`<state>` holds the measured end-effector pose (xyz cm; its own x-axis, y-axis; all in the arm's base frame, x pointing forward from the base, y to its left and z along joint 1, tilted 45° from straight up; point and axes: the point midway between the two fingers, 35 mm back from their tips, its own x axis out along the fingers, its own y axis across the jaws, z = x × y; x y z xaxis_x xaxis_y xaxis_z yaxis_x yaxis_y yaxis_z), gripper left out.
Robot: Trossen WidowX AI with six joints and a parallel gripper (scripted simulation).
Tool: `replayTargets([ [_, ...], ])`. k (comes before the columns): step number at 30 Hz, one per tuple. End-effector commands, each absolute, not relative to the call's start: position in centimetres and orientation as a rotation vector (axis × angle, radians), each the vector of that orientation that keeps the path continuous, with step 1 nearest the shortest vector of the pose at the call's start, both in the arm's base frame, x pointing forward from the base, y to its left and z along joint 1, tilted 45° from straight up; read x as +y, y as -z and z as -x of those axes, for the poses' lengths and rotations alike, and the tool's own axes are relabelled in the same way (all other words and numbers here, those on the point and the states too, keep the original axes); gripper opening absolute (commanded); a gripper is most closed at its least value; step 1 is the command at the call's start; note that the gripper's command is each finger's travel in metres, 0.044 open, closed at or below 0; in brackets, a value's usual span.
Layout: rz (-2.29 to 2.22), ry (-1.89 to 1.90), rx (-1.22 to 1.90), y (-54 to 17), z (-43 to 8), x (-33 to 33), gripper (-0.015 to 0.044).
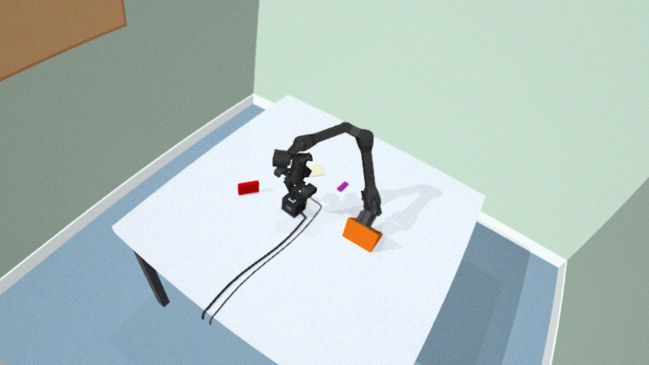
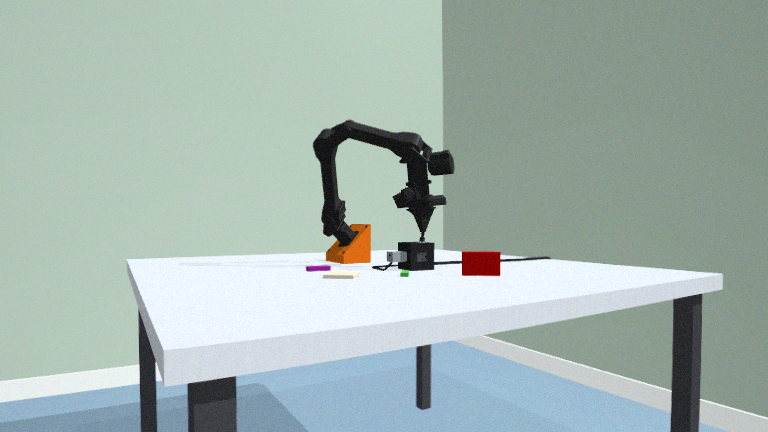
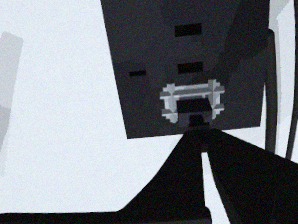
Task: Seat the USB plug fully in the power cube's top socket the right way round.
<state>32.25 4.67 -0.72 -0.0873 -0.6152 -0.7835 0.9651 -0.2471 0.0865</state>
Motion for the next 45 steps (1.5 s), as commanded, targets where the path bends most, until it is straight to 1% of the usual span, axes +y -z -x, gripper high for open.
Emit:
replayTargets([
  [1, -0.862, 1.645, 0.555, 0.8, -32.19, 4.34, 0.0],
  [25, -0.862, 1.645, 0.555, 0.8, -32.19, 4.34, 0.0],
  [28, -0.869, 1.64, 0.557, 0.75, -32.26, 4.68, 0.0079],
  [29, -0.869, 1.64, 0.557, 0.75, -32.26, 4.68, 0.0095],
  [45, -0.869, 1.64, 0.557, 0.75, -32.26, 4.68, 0.0095],
])
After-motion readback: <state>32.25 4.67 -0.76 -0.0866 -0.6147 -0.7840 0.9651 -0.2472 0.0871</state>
